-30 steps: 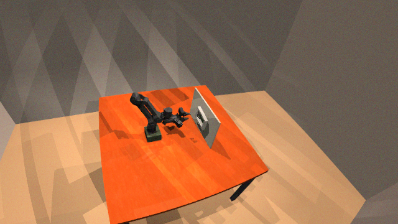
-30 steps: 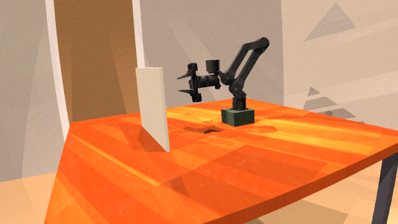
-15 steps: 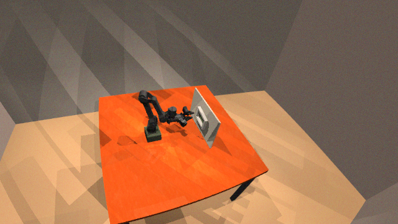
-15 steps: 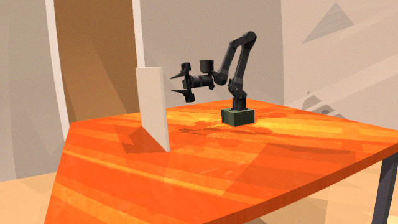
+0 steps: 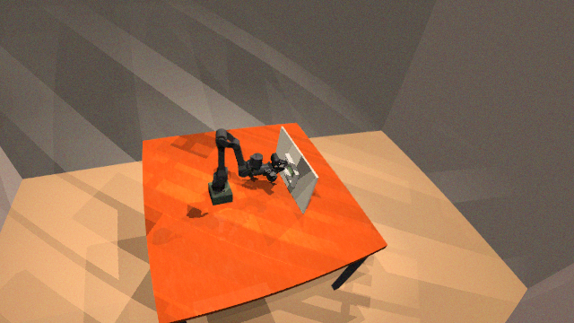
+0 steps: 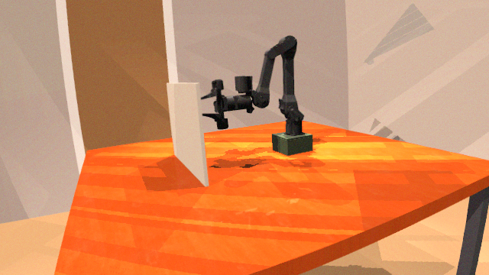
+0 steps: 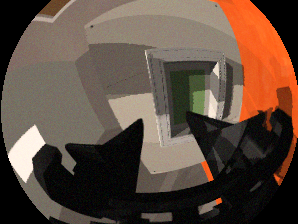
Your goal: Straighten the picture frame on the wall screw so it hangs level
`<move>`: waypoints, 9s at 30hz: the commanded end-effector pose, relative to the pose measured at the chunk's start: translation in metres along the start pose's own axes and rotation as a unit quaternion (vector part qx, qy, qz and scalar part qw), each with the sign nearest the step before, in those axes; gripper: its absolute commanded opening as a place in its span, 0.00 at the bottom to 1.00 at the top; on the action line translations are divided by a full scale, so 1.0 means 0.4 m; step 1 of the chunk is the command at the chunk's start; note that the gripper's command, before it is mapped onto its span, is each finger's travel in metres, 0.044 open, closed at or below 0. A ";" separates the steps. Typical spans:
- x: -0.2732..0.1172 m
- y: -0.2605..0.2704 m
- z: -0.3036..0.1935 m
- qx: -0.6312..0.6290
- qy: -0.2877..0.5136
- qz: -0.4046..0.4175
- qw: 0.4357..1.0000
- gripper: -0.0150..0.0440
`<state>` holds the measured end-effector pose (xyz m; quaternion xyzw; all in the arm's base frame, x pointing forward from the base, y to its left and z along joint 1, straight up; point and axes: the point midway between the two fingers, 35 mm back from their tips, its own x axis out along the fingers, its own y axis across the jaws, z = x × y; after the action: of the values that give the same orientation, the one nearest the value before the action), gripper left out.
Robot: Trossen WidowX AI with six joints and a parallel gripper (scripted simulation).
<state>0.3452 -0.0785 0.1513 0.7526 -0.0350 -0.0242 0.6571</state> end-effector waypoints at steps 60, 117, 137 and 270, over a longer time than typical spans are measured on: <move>0.101 0.001 0.002 0.002 -0.002 0.002 1.000 0.69; 0.101 0.016 0.001 0.002 -0.002 0.002 1.000 0.25; 0.101 0.022 0.001 0.002 -0.002 0.002 1.000 0.25; 0.102 0.009 -0.018 -0.051 -0.001 -0.001 0.999 0.25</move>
<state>0.3862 -0.0753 0.1563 0.7235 -0.0342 -0.0257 0.6890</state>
